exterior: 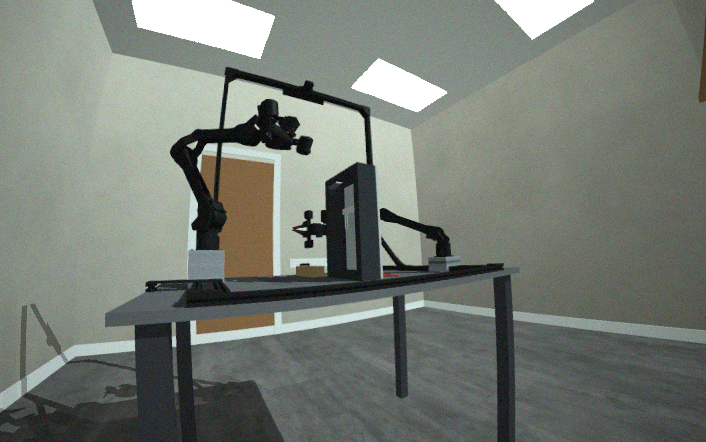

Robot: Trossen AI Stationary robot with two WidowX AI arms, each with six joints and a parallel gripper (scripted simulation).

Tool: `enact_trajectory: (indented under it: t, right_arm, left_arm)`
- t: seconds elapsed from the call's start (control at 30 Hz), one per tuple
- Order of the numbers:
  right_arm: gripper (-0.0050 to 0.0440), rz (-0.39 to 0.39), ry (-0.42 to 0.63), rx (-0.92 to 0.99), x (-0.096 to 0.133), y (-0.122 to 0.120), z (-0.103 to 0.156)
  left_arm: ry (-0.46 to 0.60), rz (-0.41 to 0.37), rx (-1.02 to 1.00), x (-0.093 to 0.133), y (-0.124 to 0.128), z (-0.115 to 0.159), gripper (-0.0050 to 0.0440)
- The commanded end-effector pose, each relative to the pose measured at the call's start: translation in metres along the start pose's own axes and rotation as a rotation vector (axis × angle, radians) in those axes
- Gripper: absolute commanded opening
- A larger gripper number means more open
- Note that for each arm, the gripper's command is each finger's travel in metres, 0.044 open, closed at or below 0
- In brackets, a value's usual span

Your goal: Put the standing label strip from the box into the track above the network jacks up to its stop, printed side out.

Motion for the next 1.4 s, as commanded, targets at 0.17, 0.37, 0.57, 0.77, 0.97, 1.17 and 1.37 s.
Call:
enact_trajectory:
  t: [0.17,0.37,0.57,0.77,0.97,1.17,1.37]
  right_arm:
    - [0.044,0.215,-0.059,0.146,0.061,0.026,-0.008]
    - [0.044,0.38,-0.093,0.233,0.086,0.046,-0.002]
    - [0.044,0.519,-0.11,0.297,0.098,0.063,0.009]
    - [0.044,0.599,-0.117,0.332,0.102,0.07,0.016]
    - [0.044,0.674,-0.121,0.365,0.104,0.076,0.022]
    - [0.044,0.677,-0.123,0.358,0.105,0.075,0.022]
    - [0.044,0.677,-0.123,0.358,0.105,0.075,0.022]
  left_arm:
    - [-0.005,0.019,0.027,0.0,-0.016,-0.001,-0.005]
    - [-0.005,0.019,0.027,0.0,-0.016,-0.001,-0.005]
    - [-0.005,0.019,0.027,0.0,-0.016,-0.001,-0.005]
    - [-0.005,0.019,0.027,0.0,-0.016,-0.001,-0.005]
    - [-0.005,0.019,0.027,0.0,-0.016,-0.001,-0.005]
    - [-0.007,0.008,0.014,0.001,-0.008,-0.001,-0.005]
    - [-0.006,0.019,0.028,0.004,-0.023,-0.004,-0.005]
Point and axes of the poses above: on each arm, the point midway between the two fingers, 35 mm back from their tips, its own x axis back along the fingers, its own y axis across the jaws, z = x × y, the point moved 2 cm from there along x, back along the fingers, and after that the axes turned 2 degrees about -x, right-handed, at the moved point
